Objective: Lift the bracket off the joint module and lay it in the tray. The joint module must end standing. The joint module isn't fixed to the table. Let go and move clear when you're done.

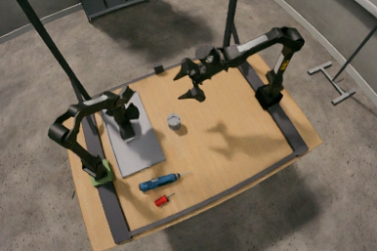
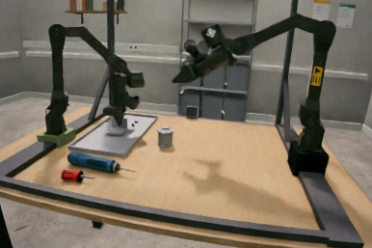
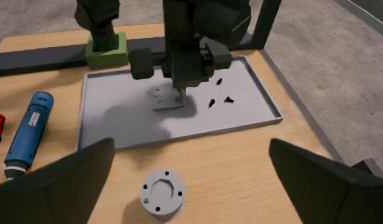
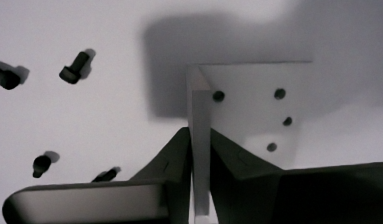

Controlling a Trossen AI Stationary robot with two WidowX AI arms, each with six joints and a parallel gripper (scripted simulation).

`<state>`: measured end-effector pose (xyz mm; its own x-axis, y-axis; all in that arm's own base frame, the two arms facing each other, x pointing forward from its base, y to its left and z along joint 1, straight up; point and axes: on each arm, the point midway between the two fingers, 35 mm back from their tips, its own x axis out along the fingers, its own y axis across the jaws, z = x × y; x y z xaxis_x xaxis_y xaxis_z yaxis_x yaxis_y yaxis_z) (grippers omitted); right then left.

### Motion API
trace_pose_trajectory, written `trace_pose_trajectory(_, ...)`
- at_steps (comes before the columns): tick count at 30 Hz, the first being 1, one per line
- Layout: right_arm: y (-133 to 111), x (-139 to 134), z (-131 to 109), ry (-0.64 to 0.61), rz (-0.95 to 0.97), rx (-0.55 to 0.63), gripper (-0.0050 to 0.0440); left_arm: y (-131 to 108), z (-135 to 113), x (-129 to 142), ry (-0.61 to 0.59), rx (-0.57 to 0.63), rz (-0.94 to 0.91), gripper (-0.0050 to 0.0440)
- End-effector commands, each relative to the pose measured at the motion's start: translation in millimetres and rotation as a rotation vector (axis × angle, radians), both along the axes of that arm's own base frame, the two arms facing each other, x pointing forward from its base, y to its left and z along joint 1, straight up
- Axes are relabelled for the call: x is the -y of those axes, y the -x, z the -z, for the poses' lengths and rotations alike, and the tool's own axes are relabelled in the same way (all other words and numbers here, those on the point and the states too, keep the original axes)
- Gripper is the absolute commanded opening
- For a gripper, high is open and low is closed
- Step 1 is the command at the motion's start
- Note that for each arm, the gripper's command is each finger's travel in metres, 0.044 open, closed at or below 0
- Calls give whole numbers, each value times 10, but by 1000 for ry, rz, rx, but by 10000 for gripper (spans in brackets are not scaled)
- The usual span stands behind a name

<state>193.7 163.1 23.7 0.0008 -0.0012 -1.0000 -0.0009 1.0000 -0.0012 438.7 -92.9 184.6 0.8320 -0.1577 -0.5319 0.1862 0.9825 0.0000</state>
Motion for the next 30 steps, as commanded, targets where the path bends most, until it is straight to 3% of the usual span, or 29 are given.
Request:
trace_pose_trajectory(1,-12,-8,5,-1,-1,11,-50,-13,-133,11,7,32,3,440)
trace_pose_trajectory(16,-41,-34,-13,-15,-1,22,-50,-13,-133,11,7,32,3,440)
trace_pose_trajectory(17,-41,-34,-13,-15,-1,22,24,-13,-133,11,7,32,3,440)
trace_pose_trajectory(19,-41,-34,-13,-15,-1,22,72,-13,-133,11,7,32,3,440)
trace_pose_trajectory(21,-41,-34,-13,-15,-1,22,72,-13,-133,11,7,32,3,440)
trace_pose_trajectory(30,-41,-34,-13,-15,-1,22,288,-13,-133,11,7,32,3,440)
